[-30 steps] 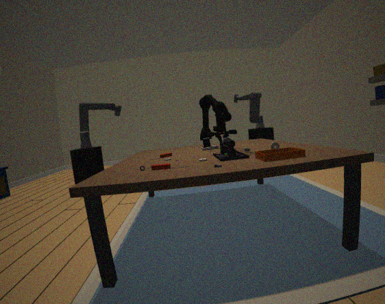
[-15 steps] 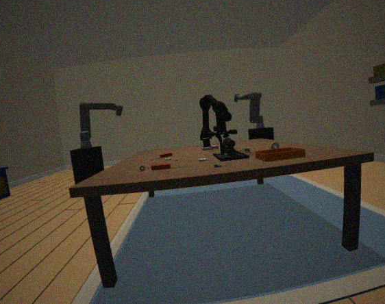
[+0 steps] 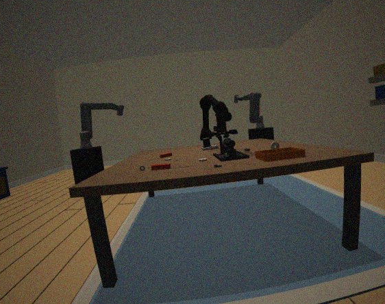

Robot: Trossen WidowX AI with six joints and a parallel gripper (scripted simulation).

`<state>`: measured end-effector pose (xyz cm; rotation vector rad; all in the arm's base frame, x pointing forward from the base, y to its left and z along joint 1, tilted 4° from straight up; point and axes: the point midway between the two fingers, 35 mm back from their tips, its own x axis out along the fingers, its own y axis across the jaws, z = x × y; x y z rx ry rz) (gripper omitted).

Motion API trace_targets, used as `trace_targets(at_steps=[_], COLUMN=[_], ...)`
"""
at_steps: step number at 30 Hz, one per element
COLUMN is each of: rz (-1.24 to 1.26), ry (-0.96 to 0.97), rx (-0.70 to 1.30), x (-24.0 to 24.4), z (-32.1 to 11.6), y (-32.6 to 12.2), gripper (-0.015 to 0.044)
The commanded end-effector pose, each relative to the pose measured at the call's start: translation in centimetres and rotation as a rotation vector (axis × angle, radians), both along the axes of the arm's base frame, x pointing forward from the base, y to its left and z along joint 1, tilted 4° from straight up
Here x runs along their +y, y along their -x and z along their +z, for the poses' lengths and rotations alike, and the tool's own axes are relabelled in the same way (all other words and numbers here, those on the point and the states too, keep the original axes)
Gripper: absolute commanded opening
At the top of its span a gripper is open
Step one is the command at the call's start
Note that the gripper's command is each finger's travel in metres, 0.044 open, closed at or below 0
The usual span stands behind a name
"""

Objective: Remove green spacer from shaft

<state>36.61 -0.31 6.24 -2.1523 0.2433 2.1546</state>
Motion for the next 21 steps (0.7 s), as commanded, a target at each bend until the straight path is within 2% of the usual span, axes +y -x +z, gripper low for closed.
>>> trace_targets(at_steps=[1,21], rz=[0.004,0.004], ry=[0.006,0.006], rx=[-0.01,-0.01], x=[-0.14,-0.21], z=[0.03,0.04], y=[-0.51,-0.96], gripper=[0.0,0.0])
